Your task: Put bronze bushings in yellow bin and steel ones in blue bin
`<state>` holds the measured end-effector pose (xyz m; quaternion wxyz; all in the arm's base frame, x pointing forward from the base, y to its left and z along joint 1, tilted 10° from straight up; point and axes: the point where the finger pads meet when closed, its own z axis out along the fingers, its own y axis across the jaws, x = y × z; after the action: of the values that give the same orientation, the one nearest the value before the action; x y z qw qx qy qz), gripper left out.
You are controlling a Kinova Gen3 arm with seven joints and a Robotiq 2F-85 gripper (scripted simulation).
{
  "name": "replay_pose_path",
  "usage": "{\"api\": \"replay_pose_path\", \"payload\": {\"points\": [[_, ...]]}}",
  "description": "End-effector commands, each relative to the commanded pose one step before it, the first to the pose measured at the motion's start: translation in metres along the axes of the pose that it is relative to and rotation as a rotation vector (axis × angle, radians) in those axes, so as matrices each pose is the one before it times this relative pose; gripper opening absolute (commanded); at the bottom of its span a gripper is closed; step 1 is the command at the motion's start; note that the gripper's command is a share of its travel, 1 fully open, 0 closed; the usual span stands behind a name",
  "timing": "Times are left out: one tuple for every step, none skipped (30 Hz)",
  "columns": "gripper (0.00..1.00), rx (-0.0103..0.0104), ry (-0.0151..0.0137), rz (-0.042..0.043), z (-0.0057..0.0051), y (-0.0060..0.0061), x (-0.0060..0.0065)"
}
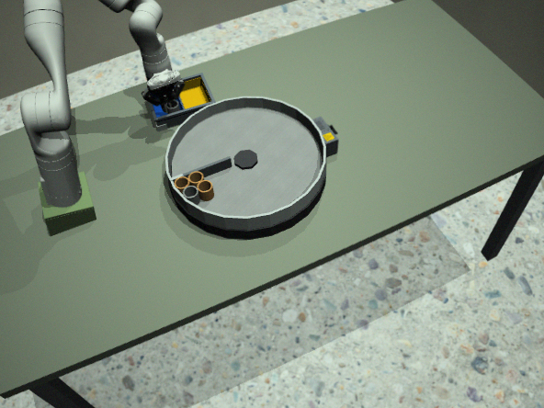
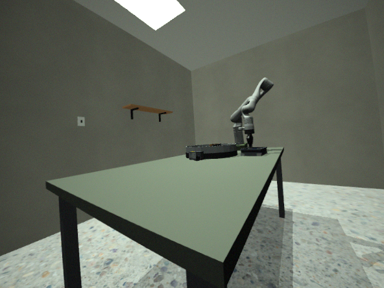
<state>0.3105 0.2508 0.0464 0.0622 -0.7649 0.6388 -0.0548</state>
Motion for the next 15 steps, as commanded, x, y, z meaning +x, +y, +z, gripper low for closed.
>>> {"api": "replay_pose_path", "payload": {"points": [[0.00,0.00070,-0.00045,0.00069,-0.00027,-0.00039,0.00009],[0.00,0.00008,-0.00035,-0.00037,0.00110,0.00005,-0.00021],[0.00,-0.00001,0.00004,0.00004,0.00121,-0.00001,0.00003],[0.00,-0.00001,0.00004,0.00004,0.00121,-0.00001,0.00003],[0.00,-0.00001,0.00004,0.00004,0.00121,-0.00001,0.00002],[0.00,-0.00001,0.00004,0.00004,0.00121,-0.00001,0.00002],[0.00,0.00000,0.00000,0.00000,0.00000,0.00000,0.00000],[0.00,0.00000,0.00000,0.00000,0.00000,0.00000,0.00000],[0.00,0.00000,0.00000,0.00000,0.00000,0.00000,0.00000],[0.00,0.00000,0.00000,0.00000,0.00000,0.00000,0.00000],[0.00,0.00000,0.00000,0.00000,0.00000,0.00000,0.00000],[0.00,-0.00001,0.00004,0.00004,0.00121,-0.00001,0.00002],[0.00,-0.00001,0.00004,0.00004,0.00121,-0.00001,0.00002],[0.00,-0.00001,0.00004,0.00004,0.00121,-0.00001,0.00002],[0.00,-0.00001,0.00004,0.00004,0.00121,-0.00001,0.00002]]}}
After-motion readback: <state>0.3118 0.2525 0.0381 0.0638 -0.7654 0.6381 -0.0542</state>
